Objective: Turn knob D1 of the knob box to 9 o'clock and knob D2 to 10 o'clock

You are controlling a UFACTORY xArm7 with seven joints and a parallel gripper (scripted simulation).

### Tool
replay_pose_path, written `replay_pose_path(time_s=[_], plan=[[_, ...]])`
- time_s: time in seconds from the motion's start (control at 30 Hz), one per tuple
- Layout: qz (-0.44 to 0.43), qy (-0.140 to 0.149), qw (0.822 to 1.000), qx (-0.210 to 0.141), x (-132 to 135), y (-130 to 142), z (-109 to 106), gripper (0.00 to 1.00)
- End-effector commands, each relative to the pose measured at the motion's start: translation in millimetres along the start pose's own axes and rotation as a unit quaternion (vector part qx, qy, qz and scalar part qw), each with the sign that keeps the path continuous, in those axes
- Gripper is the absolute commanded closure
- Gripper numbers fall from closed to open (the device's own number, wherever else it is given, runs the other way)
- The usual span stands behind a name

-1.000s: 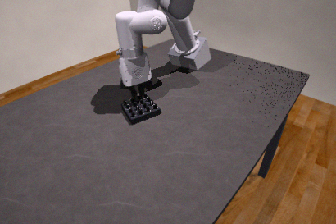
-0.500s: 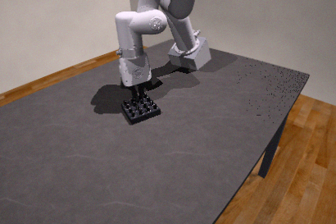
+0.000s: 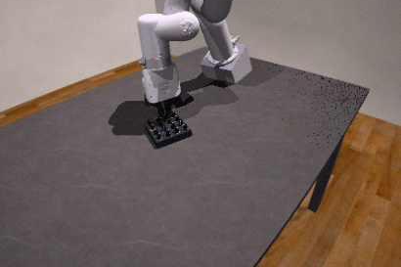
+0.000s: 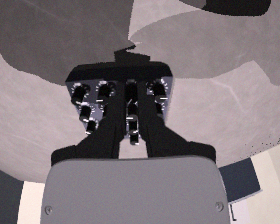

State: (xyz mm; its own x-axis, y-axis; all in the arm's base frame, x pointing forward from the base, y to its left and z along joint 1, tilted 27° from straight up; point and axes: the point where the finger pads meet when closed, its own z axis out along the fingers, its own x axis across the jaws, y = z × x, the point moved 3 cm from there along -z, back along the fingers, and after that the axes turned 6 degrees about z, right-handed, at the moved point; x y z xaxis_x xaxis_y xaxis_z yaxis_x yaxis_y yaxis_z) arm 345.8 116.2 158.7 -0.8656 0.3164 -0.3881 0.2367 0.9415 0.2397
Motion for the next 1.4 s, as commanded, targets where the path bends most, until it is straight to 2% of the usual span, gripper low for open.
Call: replay_pose_path(time_s=[0.0, 0.87, 1.37], plan=[[0.0, -0.001, 1.0, -0.001, -0.7, 0.5, -0.4, 0.92], [-0.005, -0.001, 1.0, -0.001, -0.7, 0.5, -0.4, 0.92], [-0.064, -0.001, 0.998, 0.0, -0.7, 0.5, -0.4, 0.92]])
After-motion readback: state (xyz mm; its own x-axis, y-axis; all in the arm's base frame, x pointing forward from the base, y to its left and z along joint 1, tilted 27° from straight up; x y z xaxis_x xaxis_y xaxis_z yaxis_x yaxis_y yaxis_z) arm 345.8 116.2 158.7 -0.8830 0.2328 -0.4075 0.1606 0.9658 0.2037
